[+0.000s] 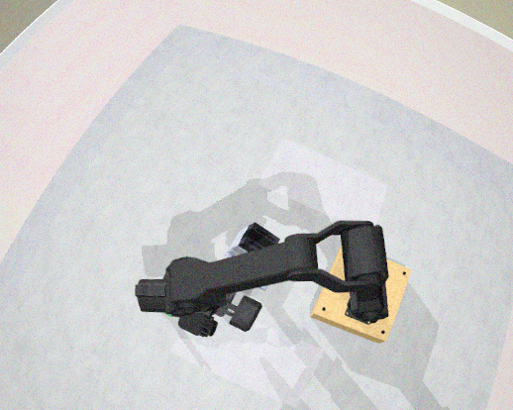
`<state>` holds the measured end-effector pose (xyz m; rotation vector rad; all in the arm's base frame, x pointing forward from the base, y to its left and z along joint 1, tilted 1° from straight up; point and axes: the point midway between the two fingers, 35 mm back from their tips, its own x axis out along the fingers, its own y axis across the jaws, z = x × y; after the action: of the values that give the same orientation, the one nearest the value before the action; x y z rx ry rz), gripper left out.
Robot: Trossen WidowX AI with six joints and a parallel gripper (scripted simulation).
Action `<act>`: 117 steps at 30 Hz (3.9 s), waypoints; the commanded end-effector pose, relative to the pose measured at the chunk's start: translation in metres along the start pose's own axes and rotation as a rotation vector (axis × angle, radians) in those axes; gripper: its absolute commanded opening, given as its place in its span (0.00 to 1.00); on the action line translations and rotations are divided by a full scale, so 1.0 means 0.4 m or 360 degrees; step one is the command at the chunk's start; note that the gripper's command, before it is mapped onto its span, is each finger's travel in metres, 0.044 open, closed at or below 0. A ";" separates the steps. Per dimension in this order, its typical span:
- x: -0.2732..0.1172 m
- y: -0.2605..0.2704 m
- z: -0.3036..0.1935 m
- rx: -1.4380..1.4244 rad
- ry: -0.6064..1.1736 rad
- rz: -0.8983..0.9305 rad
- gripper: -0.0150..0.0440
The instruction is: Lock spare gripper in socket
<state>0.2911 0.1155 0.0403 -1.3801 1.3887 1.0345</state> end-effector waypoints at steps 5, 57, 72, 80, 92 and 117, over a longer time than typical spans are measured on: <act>-0.001 0.002 -0.015 -0.0003 -0.0008 0.0000 0.25; 0.024 0.003 -0.101 -0.0008 -0.0010 0.0012 0.25; 0.030 0.003 -0.125 -0.0010 -0.0010 0.0018 0.25; 0.034 0.003 -0.138 -0.0011 -0.0011 0.0022 0.25; 0.036 0.004 -0.145 -0.0007 -0.0014 0.0029 0.30; -0.035 0.010 -0.112 -0.0021 -0.0006 0.0043 0.59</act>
<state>0.2851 0.0707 0.0589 -1.3741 1.4050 1.0657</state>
